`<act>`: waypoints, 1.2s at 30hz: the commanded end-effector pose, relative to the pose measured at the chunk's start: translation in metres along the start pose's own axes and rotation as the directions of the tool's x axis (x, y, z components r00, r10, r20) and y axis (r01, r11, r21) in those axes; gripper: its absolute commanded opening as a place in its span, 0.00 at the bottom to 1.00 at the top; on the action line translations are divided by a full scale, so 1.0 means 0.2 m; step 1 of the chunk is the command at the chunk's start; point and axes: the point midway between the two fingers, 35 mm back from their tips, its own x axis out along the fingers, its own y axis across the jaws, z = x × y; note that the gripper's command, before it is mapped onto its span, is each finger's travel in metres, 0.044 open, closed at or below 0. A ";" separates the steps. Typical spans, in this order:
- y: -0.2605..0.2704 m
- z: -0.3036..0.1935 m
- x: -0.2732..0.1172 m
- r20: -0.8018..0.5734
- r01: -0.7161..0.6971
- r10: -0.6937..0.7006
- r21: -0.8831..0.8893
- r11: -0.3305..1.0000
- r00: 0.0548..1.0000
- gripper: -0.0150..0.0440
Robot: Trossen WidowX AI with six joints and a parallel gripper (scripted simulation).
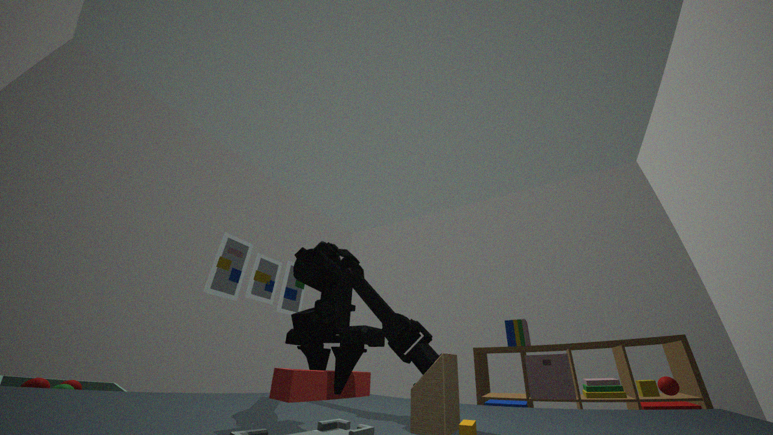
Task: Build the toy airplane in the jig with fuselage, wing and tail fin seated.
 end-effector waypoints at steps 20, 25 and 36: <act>-0.17 -0.06 0.07 0.004 0.028 -0.028 -0.040 0.999 1.000 0.58; -0.17 -0.06 0.07 0.004 0.028 -0.028 -0.040 0.999 1.000 0.58; -0.17 -0.06 0.12 0.004 0.027 -0.027 -0.040 0.999 1.000 0.58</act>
